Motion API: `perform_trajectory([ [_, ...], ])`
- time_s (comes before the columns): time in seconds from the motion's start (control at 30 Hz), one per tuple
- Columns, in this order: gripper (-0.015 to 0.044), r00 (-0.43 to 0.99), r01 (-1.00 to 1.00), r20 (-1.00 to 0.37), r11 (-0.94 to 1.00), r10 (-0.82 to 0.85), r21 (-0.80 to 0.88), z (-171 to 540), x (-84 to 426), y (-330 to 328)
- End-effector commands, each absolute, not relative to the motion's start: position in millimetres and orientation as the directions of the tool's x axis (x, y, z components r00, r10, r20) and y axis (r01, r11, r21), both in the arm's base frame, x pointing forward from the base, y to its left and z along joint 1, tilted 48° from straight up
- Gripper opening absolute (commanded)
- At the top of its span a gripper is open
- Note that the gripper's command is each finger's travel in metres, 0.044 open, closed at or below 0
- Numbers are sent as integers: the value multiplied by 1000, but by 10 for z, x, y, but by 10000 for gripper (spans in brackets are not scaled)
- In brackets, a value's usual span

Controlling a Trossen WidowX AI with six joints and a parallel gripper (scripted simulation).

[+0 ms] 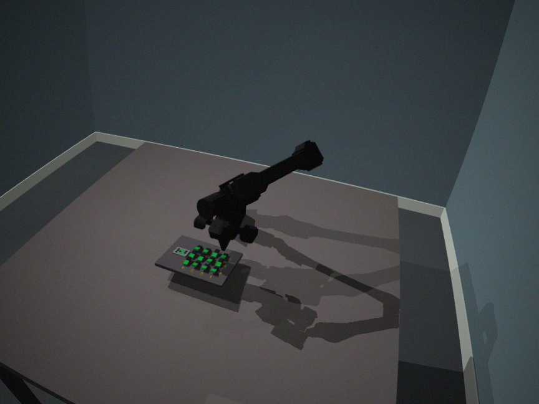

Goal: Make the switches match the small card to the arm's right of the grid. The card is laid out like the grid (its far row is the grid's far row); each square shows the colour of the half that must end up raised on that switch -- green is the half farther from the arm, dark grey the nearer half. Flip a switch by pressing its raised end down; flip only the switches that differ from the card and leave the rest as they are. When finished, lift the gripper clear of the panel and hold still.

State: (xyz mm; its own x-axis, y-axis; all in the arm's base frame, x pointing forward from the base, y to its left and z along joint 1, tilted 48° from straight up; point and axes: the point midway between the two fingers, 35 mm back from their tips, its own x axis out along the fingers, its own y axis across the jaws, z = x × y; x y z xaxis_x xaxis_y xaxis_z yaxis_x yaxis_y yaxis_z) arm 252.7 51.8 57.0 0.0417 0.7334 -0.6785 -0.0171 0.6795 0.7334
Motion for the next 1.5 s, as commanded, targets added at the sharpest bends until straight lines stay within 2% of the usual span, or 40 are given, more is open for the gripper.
perform_trajectory([
  [0.0,0,34,-9,-673,674,739,739,518,2506,585],
  [1.47,0,35,-9,-673,674,739,739,414,2517,699],
])
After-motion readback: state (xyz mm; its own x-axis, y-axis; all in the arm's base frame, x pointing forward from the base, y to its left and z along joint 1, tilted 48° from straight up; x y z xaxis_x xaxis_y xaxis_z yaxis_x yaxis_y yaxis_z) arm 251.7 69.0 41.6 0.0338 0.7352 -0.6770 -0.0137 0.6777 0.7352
